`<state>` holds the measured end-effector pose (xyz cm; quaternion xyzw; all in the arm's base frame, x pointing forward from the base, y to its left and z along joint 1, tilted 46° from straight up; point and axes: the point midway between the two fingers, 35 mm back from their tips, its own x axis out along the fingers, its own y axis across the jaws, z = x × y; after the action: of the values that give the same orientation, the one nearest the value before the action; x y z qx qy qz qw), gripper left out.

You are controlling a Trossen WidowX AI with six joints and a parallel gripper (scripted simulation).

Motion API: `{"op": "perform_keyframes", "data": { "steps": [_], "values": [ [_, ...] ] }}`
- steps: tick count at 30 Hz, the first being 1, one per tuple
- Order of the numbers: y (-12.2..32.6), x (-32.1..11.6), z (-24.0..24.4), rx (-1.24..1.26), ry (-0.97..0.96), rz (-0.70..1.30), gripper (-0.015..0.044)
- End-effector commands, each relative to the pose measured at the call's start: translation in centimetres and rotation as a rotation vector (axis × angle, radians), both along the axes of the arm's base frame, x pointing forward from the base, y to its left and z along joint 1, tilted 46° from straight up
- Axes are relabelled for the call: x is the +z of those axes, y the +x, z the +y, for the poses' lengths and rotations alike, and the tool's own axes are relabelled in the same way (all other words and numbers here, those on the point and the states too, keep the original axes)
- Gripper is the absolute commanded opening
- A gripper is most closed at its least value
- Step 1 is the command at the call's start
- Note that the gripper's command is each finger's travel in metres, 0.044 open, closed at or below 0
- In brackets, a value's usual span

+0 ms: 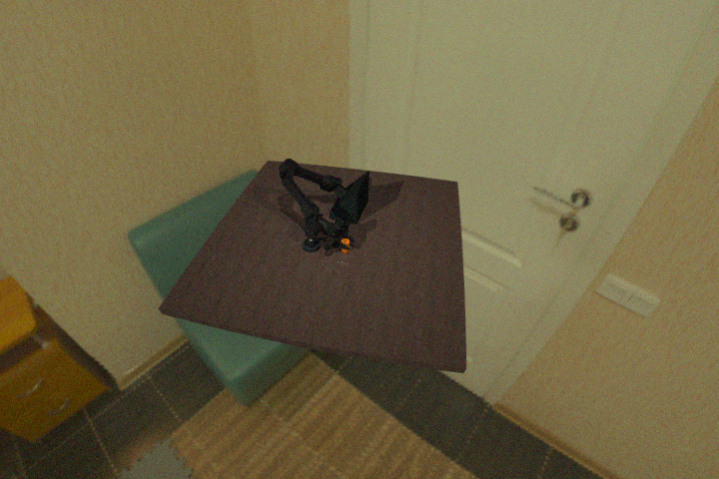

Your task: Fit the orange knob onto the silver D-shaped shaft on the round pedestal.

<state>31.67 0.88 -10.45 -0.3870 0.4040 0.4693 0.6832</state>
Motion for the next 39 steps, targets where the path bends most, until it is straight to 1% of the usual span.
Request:
{"op": "perform_keyframes", "data": {
  "steps": [1, 14, 21, 30, 32, 35, 39],
  "values": [
    [0.0, 0.0, 0.0, 0.000, 0.004, -0.002, 0.0260],
    [0.0, 0.0, 0.0, 0.000, 0.004, -0.002, 0.0260],
    [0.0, 0.0, 0.0, 0.000, 0.004, -0.002, 0.0440],
    [0.1, 0.2, 0.2, 0.000, 0.004, -0.002, 0.0440],
    [0.5, 1.6, 1.6, 0.000, 0.003, -0.001, 0.0440],
    [0.8, 4.9, 5.0, 0.000, 0.003, -0.002, 0.0440],
    [0.8, 5.6, 5.8, 0.000, 0.004, -0.002, 0.0440]
  ]
}}
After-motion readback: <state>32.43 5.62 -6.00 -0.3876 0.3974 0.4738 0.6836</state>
